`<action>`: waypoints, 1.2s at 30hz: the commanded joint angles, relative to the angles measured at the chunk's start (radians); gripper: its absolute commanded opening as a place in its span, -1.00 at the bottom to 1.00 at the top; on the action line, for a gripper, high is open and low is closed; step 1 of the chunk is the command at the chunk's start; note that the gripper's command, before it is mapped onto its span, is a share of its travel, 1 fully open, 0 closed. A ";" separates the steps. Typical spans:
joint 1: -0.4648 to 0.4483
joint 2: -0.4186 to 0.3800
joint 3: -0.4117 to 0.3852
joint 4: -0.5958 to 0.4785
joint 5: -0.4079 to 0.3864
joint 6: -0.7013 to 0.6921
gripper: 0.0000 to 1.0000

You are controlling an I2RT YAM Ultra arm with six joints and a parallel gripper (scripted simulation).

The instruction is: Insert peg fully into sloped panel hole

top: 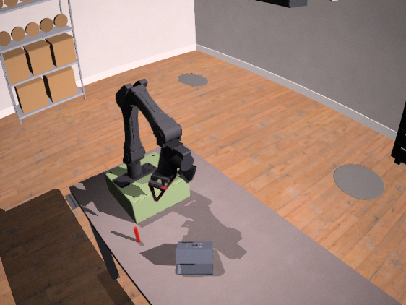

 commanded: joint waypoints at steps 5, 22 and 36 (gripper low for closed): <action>-0.125 0.051 -0.012 0.079 -0.065 0.150 1.00; -0.371 0.144 -0.041 0.183 -0.170 0.390 1.00; -0.567 0.217 -0.070 0.265 -0.254 0.583 1.00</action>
